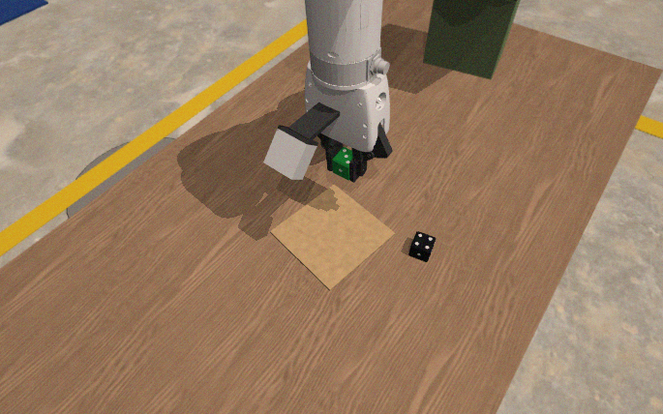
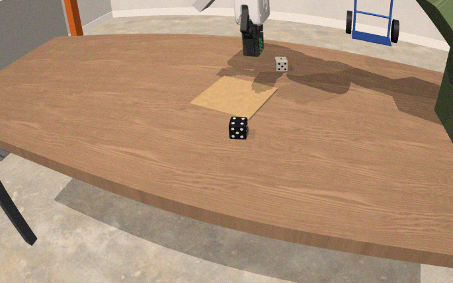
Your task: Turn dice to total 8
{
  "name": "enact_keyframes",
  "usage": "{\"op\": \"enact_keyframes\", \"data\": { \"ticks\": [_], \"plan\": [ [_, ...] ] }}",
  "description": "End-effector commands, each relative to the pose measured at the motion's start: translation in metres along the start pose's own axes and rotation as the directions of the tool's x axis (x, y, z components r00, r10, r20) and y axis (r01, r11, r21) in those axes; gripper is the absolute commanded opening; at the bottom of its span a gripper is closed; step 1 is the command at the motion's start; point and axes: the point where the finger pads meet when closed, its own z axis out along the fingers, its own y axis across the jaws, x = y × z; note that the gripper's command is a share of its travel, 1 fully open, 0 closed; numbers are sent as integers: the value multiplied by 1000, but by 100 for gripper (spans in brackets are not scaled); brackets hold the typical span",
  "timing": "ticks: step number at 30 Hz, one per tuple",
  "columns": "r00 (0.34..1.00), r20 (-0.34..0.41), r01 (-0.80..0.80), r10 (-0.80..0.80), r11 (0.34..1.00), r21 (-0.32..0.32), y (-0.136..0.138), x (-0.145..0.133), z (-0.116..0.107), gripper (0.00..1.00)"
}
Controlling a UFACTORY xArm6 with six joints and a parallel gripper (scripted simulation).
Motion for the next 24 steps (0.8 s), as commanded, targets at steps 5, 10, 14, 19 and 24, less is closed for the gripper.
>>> {"op": "enact_keyframes", "data": {
  "ticks": [5, 10, 14, 19, 24],
  "plan": [
    [1000, -12, 1, -1, 1000, -7, -1, 0, 5, 27],
    [1000, -12, 1, -1, 1000, -7, -1, 0, 19, 27],
    [1000, -12, 1, -1, 1000, -7, -1, 0, 28, 27],
    [1000, -12, 1, -1, 1000, -7, -1, 0, 53, 27],
    [1000, -12, 1, -1, 1000, -7, -1, 0, 78, 27]
  ]
}}
